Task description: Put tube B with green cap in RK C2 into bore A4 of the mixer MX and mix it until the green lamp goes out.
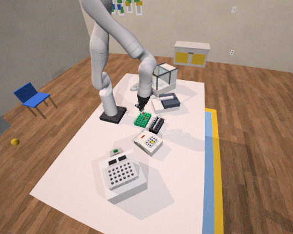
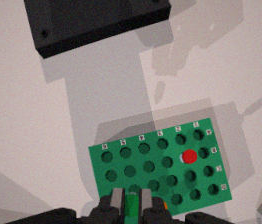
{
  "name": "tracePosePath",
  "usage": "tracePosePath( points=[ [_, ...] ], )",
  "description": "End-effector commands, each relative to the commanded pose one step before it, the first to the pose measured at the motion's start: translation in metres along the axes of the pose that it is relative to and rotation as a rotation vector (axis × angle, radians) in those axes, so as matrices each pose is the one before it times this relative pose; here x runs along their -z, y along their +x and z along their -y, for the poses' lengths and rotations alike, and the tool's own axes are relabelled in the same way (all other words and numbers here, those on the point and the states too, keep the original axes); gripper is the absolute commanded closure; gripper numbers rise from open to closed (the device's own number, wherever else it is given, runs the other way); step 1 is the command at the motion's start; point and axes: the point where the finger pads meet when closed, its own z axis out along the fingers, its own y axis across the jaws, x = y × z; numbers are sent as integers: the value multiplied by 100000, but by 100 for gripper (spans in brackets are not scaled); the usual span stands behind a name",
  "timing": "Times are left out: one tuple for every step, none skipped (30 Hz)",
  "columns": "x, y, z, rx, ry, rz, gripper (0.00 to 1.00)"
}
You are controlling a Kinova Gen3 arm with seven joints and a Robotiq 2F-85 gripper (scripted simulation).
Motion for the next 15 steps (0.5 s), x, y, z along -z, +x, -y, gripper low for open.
tracePosePath(
  points=[
    [520, 5, 475, -291, -116, 89, 90],
    [0, 0, 0, 0, 0, 0, 90],
    [234, 16, 238, 0, 1, 0, 90],
    [232, 17, 238, 0, 1, 0, 90],
    [233, 17, 238, 0, 1, 0, 90],
    [233, 17, 238, 0, 1, 0, 90],
    [233, 17, 238, 0, 1, 0, 90],
    [233, 17, 238, 0, 1, 0, 90],
    [233, 17, 238, 0, 1, 0, 90],
    [233, 17, 238, 0, 1, 0, 90],
    [233, 17, 238, 0, 1, 0, 90],
    [233, 17, 238, 0, 1, 0, 90],
    [233, 17, 238, 0, 1, 0, 90],
    [233, 17, 238, 0, 1, 0, 90],
    [233, 17, 238, 0, 1, 0, 90]
  ],
)
